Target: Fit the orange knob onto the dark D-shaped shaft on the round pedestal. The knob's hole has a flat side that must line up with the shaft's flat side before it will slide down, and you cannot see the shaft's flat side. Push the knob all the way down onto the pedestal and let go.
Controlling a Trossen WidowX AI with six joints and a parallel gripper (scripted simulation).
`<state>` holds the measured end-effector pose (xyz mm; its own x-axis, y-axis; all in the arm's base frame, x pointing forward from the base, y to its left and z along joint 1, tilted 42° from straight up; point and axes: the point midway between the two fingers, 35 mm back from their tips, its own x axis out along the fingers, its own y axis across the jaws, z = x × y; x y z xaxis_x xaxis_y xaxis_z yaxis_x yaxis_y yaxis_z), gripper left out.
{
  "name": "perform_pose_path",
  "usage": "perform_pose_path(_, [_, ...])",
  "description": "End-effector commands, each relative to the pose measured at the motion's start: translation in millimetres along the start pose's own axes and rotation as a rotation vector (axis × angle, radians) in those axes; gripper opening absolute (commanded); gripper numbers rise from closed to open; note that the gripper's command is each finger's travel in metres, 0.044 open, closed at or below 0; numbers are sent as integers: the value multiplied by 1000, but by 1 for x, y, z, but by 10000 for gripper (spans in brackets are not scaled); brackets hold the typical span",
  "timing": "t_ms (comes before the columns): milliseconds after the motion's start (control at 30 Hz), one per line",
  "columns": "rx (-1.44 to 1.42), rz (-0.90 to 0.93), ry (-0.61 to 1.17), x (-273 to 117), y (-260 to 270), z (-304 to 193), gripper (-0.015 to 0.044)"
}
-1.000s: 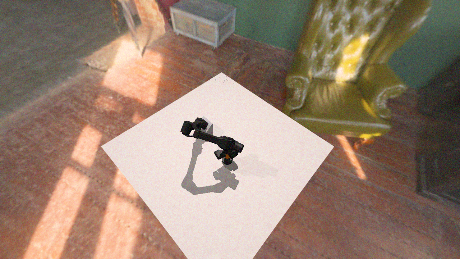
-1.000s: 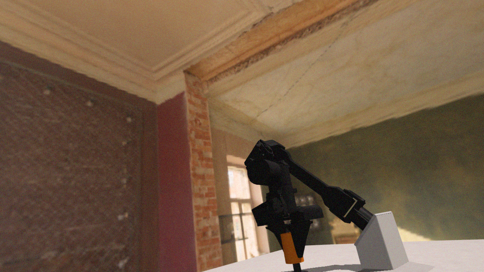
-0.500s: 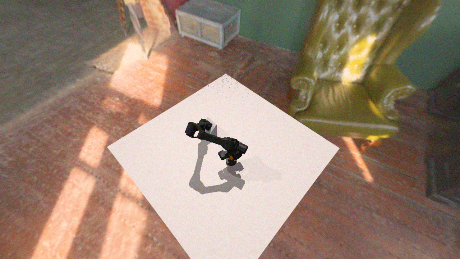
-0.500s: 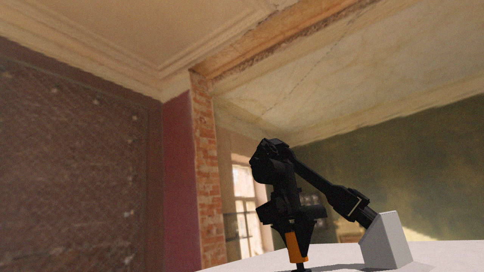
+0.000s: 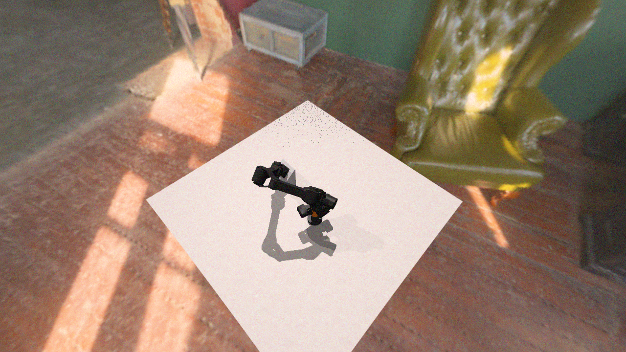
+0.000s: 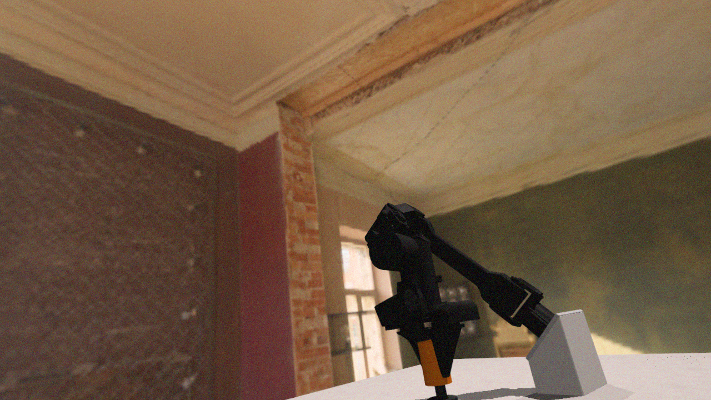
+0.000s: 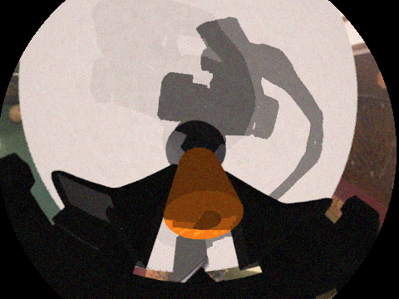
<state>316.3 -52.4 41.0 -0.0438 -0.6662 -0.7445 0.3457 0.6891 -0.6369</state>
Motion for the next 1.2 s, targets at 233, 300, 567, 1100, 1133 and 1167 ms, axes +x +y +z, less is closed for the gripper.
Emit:
perform_pose_path(233, [211,1,-7,-2,2,2,0])
perform_pose_path(300, [211,1,-7,-1,3,1,0])
perform_pose_path(567, [211,0,-7,2,2,0,0])
perform_pose_path(1100, [211,1,-7,-3,0,2,0])
perform_pose_path(1133, [211,1,-7,-3,0,2,0])
perform_pose_path(1167, [220,1,-7,-3,0,2,0])
